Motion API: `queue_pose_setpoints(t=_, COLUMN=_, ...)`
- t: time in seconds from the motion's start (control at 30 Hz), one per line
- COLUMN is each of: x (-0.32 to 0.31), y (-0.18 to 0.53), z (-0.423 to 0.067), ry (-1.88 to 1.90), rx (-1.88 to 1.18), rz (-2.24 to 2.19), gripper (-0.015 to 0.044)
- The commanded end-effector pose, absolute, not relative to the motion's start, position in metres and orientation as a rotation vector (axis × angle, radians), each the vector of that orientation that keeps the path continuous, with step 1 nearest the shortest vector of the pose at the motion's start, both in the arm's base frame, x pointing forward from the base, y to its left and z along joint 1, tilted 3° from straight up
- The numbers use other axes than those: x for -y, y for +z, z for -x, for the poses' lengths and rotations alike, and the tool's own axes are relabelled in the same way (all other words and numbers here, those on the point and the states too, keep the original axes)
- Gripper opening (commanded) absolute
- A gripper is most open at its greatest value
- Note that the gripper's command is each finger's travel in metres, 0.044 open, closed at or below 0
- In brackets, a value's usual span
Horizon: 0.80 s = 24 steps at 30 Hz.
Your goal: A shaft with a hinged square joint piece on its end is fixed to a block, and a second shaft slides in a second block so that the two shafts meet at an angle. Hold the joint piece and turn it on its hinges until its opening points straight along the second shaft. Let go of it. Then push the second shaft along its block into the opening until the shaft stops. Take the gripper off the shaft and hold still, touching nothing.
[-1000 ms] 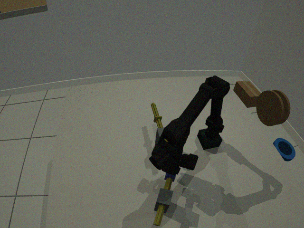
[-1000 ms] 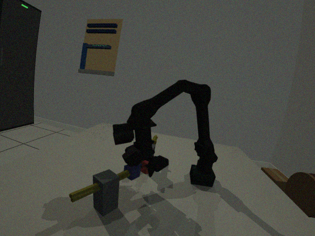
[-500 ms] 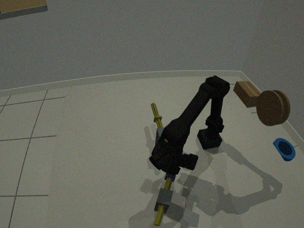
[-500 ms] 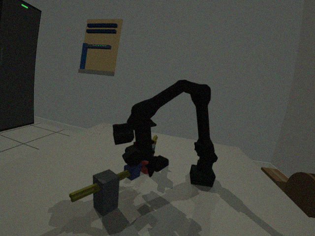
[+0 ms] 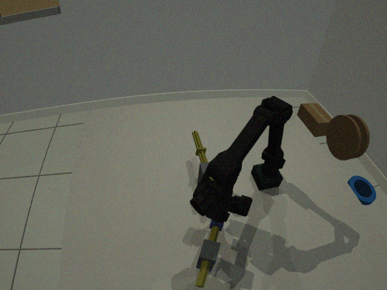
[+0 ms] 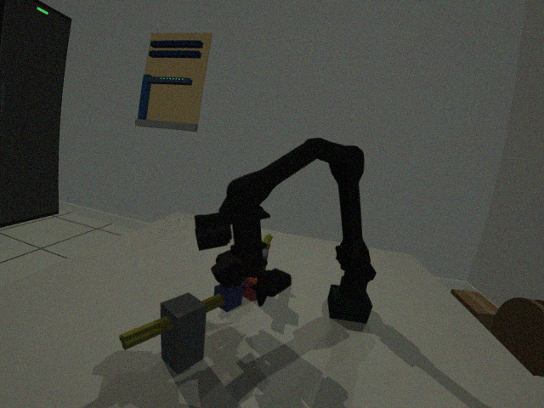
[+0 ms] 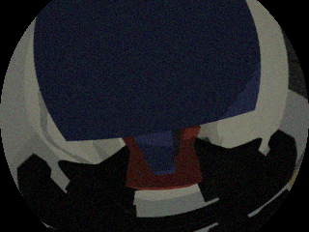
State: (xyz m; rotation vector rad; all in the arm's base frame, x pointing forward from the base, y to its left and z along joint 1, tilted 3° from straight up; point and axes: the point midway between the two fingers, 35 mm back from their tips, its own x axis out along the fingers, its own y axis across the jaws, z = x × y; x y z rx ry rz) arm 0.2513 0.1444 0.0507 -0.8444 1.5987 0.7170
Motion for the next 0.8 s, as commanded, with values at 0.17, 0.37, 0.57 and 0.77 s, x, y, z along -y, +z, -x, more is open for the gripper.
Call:
queue_pose_setpoints(t=0.17, x=-0.145, y=0.051, z=-0.252, ry=0.716, rx=-1.598, rz=0.844, gripper=0.0436)
queue_pose_setpoints(t=0.37, x=-0.145, y=0.051, z=-0.252, ry=0.716, rx=-1.598, rz=0.844, gripper=0.0440)
queue_pose_setpoints(t=0.57, x=-0.145, y=0.053, z=-0.252, ry=0.720, rx=-1.577, rz=0.844, gripper=0.0440)
queue_pose_setpoints(t=0.77, x=-0.149, y=0.077, z=-0.251, ry=0.753, rx=-1.394, rz=0.840, gripper=0.0440)
